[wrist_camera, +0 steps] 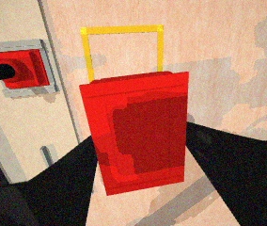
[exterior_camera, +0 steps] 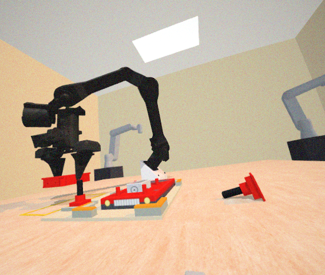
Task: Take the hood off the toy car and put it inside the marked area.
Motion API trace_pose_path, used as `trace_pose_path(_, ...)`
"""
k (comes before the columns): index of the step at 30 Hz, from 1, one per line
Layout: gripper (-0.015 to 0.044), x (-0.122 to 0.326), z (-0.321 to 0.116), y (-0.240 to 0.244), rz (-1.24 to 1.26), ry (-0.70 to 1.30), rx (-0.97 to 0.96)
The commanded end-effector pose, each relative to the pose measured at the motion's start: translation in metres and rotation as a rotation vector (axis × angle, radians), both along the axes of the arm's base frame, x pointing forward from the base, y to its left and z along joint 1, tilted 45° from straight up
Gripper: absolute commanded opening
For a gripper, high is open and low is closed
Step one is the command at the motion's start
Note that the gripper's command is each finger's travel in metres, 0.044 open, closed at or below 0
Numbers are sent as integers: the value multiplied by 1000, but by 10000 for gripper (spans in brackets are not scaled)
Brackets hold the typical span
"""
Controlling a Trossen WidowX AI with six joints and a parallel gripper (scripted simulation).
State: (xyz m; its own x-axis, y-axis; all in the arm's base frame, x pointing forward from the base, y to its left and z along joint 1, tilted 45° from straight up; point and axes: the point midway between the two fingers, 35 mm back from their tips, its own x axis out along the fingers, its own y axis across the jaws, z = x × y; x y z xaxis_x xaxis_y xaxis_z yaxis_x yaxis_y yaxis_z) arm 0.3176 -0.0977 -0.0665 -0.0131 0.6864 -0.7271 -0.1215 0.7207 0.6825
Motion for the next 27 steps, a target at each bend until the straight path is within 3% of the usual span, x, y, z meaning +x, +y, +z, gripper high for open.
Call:
trace_pose_path(1, 0, -2, -2, 3, -6, 8, 7)
trace_pose_path(27, 0, -3, -13, 15, -6, 8, 8)
